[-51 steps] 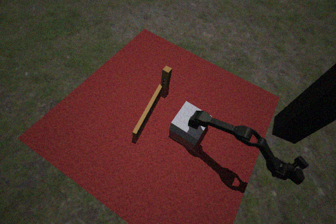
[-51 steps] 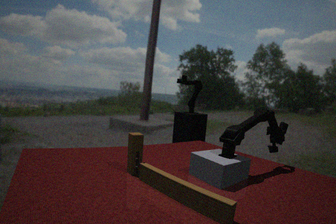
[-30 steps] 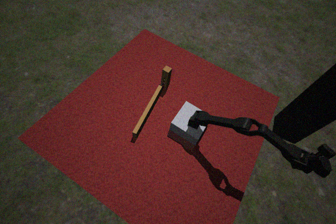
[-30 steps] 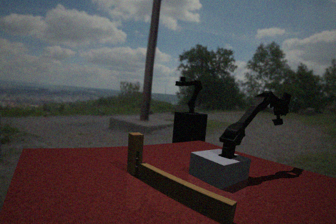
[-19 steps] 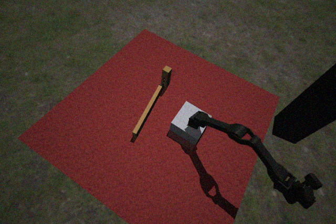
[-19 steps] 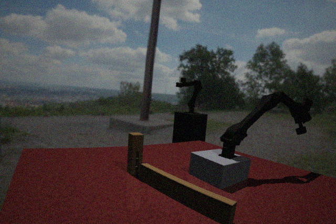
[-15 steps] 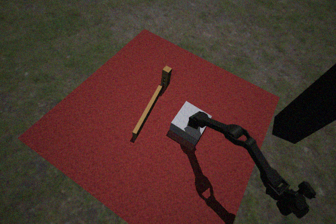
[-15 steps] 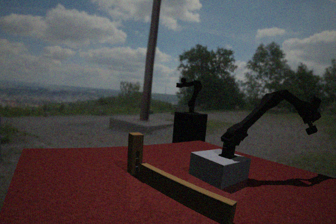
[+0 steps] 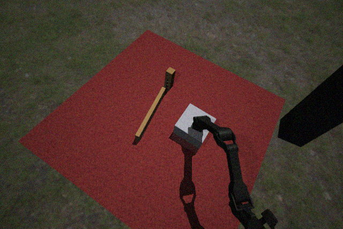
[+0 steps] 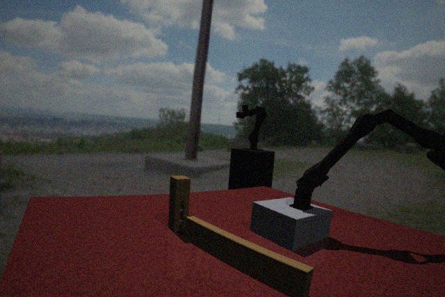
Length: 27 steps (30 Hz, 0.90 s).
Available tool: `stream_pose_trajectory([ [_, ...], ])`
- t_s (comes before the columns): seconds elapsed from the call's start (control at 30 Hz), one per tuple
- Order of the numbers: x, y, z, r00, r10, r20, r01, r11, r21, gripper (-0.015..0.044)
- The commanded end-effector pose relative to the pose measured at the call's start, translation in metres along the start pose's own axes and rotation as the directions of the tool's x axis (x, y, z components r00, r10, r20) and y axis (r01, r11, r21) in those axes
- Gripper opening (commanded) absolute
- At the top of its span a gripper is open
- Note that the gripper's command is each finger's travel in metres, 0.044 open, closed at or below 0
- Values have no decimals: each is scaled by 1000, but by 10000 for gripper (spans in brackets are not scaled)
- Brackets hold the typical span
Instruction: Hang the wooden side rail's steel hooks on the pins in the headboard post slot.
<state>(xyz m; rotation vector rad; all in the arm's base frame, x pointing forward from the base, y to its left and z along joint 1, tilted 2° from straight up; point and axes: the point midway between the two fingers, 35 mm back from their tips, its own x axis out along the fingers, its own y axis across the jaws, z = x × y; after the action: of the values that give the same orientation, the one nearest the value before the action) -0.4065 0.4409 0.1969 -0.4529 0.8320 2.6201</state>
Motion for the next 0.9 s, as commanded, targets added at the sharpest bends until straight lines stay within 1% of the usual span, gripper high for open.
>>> stream_pose_trajectory([
  [0.0, -43, -52, 10, 992, -119, 43, 122, 990, -69, 440],
  [0.23, -135, -142, 12, 933, -347, 97, 359, 918, -170, 440],
  [0.47, -242, -211, -6, 814, -570, 111, 578, 780, -240, 440],
  [0.5, -258, -219, -10, 794, -599, 109, 605, 756, -249, 440],
  [0.6, -294, -221, -18, 761, -636, 127, 644, 719, -261, 440],
  [0.87, -417, -264, -72, 569, -819, 73, 779, 509, -366, 440],
])
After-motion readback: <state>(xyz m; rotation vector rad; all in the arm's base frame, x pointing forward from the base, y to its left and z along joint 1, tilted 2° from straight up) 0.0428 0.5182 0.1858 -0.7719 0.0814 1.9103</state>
